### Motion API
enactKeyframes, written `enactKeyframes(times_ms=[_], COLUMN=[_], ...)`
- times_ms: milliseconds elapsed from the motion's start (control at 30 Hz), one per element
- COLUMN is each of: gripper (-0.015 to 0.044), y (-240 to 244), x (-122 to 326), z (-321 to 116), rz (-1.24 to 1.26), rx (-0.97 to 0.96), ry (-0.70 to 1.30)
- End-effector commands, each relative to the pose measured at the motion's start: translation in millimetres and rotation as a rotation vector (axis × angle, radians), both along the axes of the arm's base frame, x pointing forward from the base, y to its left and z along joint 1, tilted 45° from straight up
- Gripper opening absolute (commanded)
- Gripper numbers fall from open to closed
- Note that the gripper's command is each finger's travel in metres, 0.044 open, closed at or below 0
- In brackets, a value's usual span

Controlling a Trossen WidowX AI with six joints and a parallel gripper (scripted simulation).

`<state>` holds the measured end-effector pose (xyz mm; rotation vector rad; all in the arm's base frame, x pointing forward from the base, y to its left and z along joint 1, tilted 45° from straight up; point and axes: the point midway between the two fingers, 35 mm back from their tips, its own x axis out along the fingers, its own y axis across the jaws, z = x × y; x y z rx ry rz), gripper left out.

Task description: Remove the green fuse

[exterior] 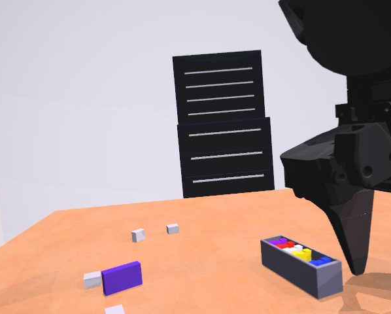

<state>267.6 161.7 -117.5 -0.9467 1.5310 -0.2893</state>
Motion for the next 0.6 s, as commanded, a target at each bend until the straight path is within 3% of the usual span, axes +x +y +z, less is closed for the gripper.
enactKeyframes(times_ms=[0, 567], gripper=[0.0330, 0.0330], y=[4.8, 2.5], x=[1.5, 1.3], z=[7.0, 4.7], rz=[-0.007, -0.003], rx=[0.012, 0.003], ry=[-0.008, -0.004])
